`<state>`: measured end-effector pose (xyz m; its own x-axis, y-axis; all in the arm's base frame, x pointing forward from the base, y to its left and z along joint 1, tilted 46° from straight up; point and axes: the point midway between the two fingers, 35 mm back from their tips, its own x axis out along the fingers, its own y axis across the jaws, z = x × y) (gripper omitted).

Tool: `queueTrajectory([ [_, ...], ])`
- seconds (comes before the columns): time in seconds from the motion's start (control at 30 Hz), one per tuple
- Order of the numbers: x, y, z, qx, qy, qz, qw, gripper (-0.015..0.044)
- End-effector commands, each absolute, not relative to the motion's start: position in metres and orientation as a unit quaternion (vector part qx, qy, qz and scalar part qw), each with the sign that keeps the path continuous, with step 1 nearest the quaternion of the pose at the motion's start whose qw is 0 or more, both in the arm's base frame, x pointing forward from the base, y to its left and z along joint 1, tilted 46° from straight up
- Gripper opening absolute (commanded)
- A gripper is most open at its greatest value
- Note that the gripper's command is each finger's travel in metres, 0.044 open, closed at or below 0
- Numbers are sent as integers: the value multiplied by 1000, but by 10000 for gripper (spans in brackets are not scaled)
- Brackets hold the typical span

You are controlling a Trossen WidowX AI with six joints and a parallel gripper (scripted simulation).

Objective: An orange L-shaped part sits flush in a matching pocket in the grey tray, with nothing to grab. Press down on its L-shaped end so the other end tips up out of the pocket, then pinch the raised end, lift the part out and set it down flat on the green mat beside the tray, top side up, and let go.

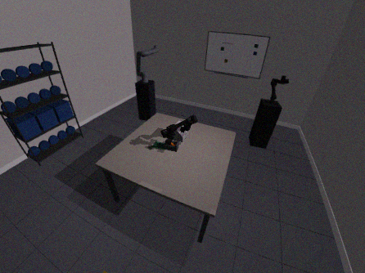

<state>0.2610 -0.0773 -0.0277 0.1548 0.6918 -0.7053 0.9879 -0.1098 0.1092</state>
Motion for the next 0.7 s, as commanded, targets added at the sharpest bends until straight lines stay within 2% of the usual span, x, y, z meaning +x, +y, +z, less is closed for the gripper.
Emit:
queueTrajectory([
  [0.0,262,-82,-22,701,598,-251,297,0],
  [0.67,257,-104,-1,701,598,-251,296,0],
])
